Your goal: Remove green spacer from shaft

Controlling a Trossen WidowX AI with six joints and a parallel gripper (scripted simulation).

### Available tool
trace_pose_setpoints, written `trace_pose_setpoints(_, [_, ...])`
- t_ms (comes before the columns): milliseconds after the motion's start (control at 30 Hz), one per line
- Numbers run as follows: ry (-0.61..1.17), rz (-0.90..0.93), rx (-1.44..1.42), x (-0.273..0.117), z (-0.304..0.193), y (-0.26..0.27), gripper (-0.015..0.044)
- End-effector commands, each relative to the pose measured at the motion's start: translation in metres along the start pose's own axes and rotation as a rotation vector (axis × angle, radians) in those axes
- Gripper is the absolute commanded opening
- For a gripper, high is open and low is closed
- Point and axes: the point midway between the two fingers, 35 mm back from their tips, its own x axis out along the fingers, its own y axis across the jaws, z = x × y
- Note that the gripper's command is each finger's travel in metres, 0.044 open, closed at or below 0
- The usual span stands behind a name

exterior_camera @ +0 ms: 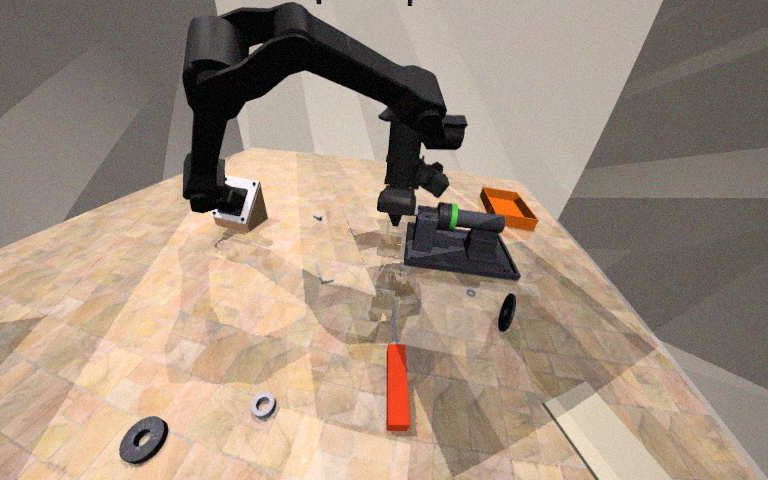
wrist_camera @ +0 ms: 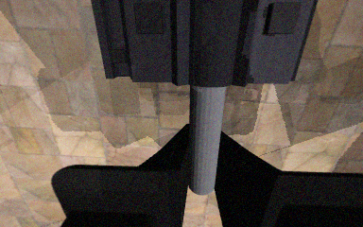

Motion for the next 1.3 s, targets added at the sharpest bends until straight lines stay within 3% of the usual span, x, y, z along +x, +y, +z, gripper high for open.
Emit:
trace_pose_setpoints(0, [0.003,0.001,0.002,0.0003,-0.0015,0.0003,0.0])
trace_pose_setpoints(1267, [0.003,0.001,0.002,0.0003,-0.0052,0.0004,0.0])
